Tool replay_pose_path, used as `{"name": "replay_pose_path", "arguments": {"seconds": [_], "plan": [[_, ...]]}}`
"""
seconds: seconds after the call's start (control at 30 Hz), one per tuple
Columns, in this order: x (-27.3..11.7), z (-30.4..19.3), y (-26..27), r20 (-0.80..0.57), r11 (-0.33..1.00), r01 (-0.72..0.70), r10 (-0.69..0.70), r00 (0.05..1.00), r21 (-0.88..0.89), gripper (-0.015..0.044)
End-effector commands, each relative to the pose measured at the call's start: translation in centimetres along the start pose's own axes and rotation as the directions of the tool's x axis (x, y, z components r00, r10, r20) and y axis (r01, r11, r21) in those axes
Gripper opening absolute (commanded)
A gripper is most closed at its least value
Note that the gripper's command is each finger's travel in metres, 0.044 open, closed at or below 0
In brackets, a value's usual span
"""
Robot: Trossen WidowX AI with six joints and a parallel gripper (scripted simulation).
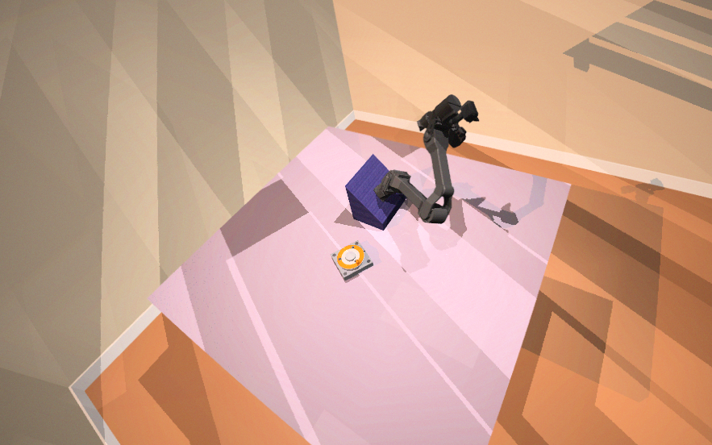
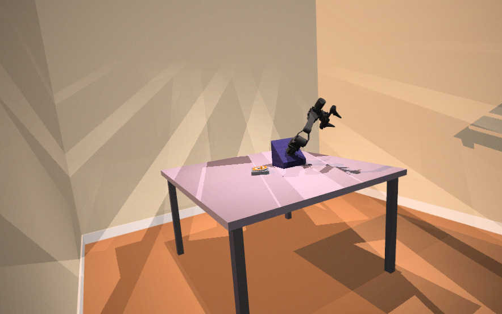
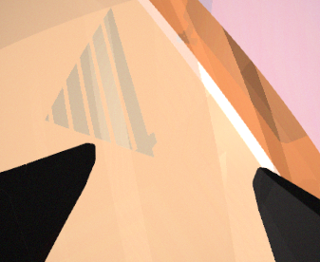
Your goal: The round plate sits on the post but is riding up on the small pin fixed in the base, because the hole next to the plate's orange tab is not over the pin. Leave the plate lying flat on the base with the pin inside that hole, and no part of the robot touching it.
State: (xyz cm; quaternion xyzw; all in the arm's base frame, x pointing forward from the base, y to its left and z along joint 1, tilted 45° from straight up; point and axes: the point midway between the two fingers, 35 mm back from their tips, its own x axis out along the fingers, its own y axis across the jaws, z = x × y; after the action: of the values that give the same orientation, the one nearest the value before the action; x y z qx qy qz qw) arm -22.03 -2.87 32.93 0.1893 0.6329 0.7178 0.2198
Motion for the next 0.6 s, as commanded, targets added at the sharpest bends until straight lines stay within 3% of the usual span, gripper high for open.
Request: {"name": "replay_pose_path", "arguments": {"seconds": [0.0,0.07,0.23,0.3,0.47,0.57], "plan": [[0.0,-0.1,0.0,-0.007,1.000,0.000,0.000,1.000,-0.015,0.0374],[-0.3,-1.3,-0.1,-0.083,0.991,-0.012,0.001,0.997,-0.133,0.0321],[-6.1,-10.2,-1.0,-0.509,0.879,-0.215,-0.035,0.860,-0.425,0.0190],[-7.3,-11.3,-1.2,-0.562,0.853,-0.259,-0.047,0.826,-0.453,0.0137],[-14.8,-16.1,-3.3,-0.802,0.673,-0.536,-0.145,0.580,-0.509,0.0006],[-17.8,-17.1,-4.3,-0.857,0.599,-0.636,-0.189,0.479,-0.487,0.0000]]}}
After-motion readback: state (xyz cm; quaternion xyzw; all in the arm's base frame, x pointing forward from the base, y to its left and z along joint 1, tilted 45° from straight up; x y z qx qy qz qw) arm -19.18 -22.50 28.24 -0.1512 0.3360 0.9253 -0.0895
